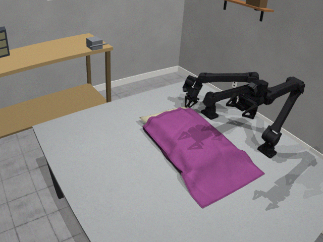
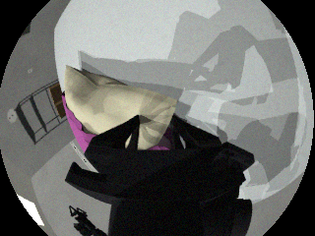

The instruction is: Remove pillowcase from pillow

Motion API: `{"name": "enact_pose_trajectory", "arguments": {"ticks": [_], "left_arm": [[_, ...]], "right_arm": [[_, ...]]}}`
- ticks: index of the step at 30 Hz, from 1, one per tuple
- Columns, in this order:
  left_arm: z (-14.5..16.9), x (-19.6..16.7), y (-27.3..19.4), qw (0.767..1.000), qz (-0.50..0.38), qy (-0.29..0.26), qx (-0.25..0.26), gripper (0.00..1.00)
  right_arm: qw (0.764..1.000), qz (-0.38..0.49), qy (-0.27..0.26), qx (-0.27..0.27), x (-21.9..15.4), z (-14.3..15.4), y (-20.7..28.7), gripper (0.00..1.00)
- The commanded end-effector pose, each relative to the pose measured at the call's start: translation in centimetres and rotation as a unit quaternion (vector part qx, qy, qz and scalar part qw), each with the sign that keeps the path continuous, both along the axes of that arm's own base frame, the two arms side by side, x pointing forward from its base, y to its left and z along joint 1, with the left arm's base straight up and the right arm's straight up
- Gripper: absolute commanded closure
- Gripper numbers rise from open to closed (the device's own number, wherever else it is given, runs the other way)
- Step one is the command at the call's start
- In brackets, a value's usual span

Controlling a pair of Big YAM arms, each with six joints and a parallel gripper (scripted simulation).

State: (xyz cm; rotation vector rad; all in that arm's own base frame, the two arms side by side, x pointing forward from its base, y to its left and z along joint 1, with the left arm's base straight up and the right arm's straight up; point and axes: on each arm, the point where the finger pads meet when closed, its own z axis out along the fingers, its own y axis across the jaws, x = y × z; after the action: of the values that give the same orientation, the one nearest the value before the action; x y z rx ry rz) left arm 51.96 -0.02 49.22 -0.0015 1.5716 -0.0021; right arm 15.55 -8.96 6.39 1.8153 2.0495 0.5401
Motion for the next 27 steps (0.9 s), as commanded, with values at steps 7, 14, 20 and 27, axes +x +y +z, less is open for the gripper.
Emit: {"name": "enact_pose_trajectory", "arguments": {"ticks": [7,14,20,27], "left_arm": [[1.36,-0.47,-0.62,1.0,-0.005,-0.015,0.003,0.0],[1.36,-0.47,-0.62,1.0,-0.005,-0.015,0.003,0.0],[1.36,-0.47,-0.62,1.0,-0.005,-0.015,0.003,0.0],[1.36,-0.47,-0.62,1.0,-0.005,-0.015,0.003,0.0]], "right_arm": [[1.0,-0.001,-0.008,-0.006,1.33,-0.1,-0.55,0.61],[1.0,-0.001,-0.01,-0.006,1.37,-0.1,-0.51,0.69],[1.0,-0.001,-0.01,-0.006,1.38,-0.09,-0.52,0.78],[1.0,-0.001,-0.01,-0.007,1.38,-0.09,-0.53,0.86]]}}
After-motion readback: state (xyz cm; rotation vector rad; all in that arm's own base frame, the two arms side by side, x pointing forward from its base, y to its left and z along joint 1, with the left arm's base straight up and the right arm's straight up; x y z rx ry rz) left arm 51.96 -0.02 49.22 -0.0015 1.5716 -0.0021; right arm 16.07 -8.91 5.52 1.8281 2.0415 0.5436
